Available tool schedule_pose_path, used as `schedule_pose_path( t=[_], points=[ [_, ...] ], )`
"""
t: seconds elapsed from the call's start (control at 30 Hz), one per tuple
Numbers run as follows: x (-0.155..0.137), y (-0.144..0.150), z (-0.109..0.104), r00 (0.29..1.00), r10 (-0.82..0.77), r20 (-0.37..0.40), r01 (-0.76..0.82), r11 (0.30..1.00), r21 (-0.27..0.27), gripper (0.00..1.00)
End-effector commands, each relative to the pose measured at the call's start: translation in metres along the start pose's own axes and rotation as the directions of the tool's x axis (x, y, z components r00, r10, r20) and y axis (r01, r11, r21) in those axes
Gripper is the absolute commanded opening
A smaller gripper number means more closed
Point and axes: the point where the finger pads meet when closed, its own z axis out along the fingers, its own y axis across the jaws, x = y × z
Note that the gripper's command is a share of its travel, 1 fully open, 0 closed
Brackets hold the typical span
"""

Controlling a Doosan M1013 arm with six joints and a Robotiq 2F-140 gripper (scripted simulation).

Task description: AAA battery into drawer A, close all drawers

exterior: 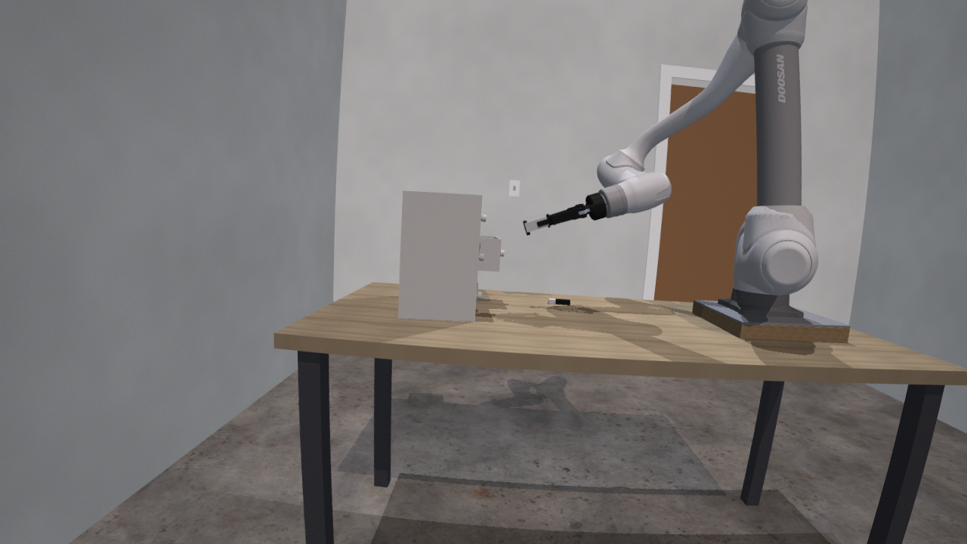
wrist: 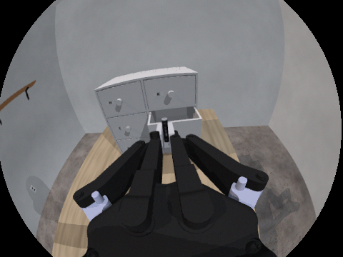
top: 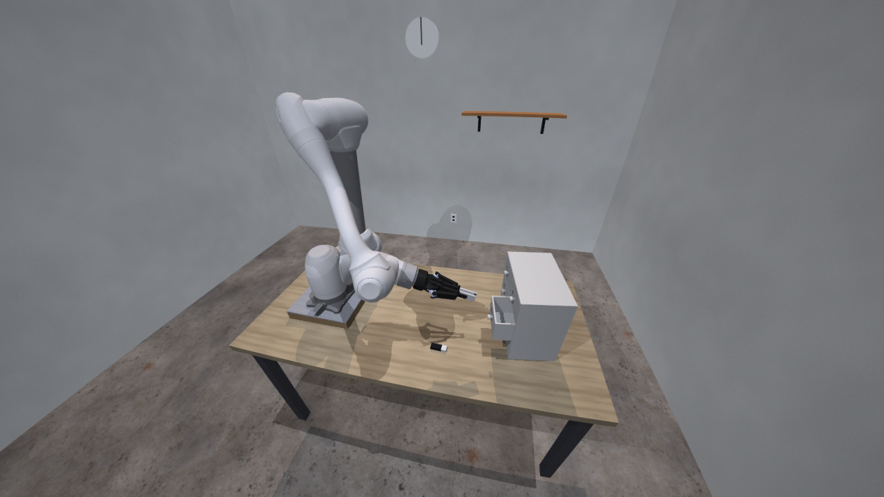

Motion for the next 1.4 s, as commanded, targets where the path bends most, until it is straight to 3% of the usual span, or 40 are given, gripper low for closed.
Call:
schedule_pose_path(
  t=[0.0, 0.77, 1.37],
  points=[
    [0.005, 0.000, 0.013, 1.000, 0.000, 0.000, 0.000, 1.000, -0.001, 0.03],
    [0.032, 0.000, 0.088, 1.000, 0.000, 0.000, 0.000, 1.000, -0.001, 0.03],
    [0.038, 0.000, 0.105, 1.000, 0.000, 0.000, 0.000, 1.000, -0.001, 0.03]
  ],
)
